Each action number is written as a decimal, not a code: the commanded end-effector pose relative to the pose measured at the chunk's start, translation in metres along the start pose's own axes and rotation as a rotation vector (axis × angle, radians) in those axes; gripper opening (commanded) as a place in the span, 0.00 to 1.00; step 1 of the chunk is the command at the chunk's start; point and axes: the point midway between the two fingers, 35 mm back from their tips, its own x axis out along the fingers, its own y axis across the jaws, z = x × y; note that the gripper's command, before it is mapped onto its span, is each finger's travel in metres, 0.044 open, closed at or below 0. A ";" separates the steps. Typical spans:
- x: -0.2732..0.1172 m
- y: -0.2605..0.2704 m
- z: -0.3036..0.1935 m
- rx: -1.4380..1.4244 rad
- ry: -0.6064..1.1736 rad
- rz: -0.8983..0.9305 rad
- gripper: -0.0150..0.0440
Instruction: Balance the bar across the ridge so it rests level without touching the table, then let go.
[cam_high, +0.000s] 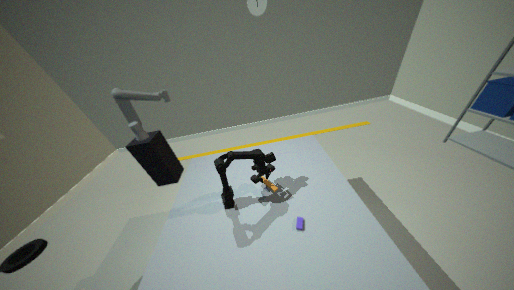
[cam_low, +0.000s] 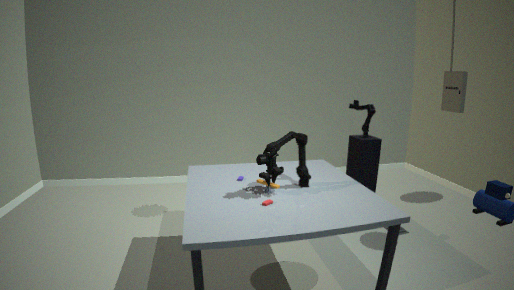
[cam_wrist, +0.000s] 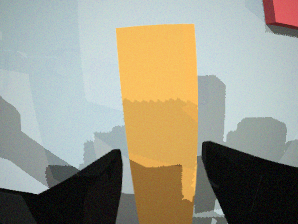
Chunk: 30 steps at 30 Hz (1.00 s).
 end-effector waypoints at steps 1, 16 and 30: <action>0.000 0.000 0.000 0.000 0.000 0.000 0.75; -0.069 -0.004 -0.001 0.000 0.000 0.000 1.00; -0.100 0.000 0.000 0.000 0.000 0.000 1.00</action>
